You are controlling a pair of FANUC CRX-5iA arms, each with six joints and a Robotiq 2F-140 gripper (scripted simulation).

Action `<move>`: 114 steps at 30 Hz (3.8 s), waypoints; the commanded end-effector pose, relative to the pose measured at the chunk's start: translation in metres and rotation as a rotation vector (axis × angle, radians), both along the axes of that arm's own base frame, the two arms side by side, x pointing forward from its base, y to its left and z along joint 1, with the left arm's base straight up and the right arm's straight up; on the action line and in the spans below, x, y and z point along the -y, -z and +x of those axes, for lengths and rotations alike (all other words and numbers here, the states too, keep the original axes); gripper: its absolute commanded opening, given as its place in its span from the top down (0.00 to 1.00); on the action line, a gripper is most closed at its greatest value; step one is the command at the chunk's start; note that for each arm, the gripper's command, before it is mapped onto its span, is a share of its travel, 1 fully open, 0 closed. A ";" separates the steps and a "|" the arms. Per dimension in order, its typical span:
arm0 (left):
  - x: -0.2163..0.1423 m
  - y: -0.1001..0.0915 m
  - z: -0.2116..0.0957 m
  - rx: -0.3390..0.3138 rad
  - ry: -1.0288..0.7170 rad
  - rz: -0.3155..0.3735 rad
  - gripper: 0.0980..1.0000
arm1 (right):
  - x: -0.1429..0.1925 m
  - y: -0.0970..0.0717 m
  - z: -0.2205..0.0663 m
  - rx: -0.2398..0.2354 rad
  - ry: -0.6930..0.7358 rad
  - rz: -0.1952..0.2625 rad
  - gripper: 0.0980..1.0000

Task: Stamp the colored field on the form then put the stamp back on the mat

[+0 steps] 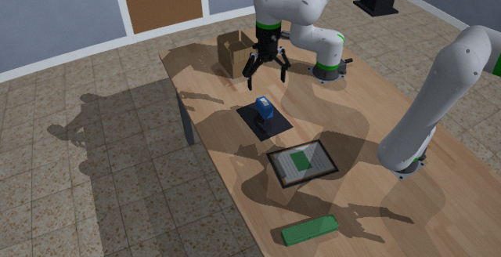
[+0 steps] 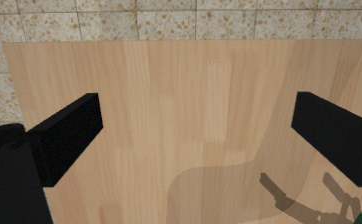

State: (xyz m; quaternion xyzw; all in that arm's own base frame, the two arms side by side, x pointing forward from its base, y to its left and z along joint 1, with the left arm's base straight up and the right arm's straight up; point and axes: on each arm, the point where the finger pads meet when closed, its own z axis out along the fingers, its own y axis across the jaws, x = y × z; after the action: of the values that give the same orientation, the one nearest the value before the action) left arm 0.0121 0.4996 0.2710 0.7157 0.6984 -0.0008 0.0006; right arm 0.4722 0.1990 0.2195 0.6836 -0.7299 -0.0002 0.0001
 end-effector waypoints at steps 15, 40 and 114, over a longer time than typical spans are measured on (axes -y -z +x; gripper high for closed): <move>0.000 -0.001 0.000 0.000 0.000 0.002 0.00 | -0.027 -0.003 0.002 0.002 0.150 0.000 0.00; 0.000 -0.001 0.000 0.000 0.000 0.002 0.00 | -0.088 -0.005 0.000 0.001 0.479 0.001 0.00; 0.000 -0.001 0.000 0.000 0.000 0.002 0.00 | -0.272 -0.001 -0.051 0.000 1.479 0.001 0.00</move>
State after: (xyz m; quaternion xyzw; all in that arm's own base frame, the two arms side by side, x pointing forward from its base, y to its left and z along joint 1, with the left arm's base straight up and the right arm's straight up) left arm 0.0121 0.4996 0.2710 0.7157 0.6984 -0.0008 0.0006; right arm 0.4227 0.4664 0.2194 0.0253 -0.9997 -0.0001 0.0001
